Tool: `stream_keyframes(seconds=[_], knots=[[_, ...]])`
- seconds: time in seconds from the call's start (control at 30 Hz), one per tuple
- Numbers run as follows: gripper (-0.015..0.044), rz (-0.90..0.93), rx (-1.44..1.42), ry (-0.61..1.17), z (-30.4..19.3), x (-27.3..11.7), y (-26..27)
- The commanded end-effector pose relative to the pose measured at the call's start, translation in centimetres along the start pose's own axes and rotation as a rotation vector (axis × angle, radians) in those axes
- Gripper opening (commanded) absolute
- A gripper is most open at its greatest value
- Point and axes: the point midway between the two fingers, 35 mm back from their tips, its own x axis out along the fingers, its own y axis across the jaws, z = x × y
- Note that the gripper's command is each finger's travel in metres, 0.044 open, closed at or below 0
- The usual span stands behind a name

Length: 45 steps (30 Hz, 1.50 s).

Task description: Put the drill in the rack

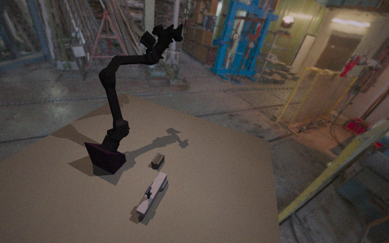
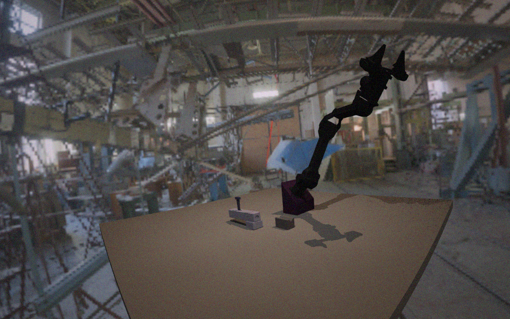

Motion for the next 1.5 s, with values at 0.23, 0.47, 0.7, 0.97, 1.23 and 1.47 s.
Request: stream_keyframes(seconds=[0.23,0.47,0.7,0.97,1.23,1.47], knots=[[0.019,0.0,0.0,0.0,0.0,0.0,0.0],[0.0006,-0.003,-0.222,0.207,-8.3,-0.3,-2.1],[0.0,-0.032,-0.493,0.49,-17.9,-2.6,-8.0],[0.0,-0.086,-0.74,0.815,-25.6,-7.3,-17.1],[0.0,-0.171,-0.916,1.199,-30.2,-14.9,-28.7],[0.0,-0.279,-0.974,1.536,-30.2,-23.1,-38.4]])
